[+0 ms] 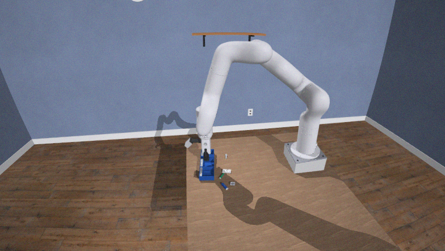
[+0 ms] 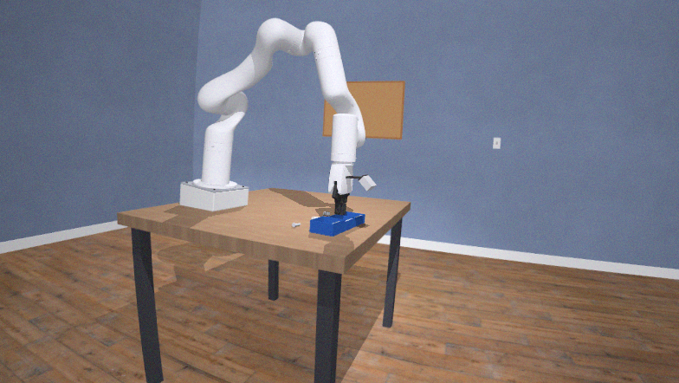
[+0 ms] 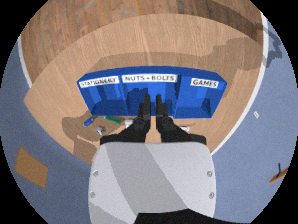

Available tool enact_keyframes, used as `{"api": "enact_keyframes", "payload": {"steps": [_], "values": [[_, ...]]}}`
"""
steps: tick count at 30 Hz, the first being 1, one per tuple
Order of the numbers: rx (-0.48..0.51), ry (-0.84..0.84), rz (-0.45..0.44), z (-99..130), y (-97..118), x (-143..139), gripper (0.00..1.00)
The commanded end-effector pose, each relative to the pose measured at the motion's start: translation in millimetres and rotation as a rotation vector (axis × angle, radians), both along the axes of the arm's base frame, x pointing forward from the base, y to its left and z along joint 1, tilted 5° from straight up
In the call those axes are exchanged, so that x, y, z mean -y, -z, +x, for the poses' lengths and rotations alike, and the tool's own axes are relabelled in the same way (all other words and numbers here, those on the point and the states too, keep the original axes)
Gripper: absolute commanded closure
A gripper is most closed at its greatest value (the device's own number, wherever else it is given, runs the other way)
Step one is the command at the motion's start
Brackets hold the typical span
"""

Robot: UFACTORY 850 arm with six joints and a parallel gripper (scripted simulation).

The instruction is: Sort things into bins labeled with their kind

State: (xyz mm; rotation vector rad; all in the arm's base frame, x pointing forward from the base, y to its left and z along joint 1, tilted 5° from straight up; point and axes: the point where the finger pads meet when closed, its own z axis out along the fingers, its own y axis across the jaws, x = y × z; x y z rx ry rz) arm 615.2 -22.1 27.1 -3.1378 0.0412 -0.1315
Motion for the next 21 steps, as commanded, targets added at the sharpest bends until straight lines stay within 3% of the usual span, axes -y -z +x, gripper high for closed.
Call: {"api": "enact_keyframes", "payload": {"steps": [1, 7, 21], "values": [[0.003, 0.0, 0.0, 0, -16, 0, 0.93], [0.003, 0.0, 0.0, -1, -23, 0, 0.93], [0.003, 0.0, 0.0, 2, -23, -65, 0.93]]}}
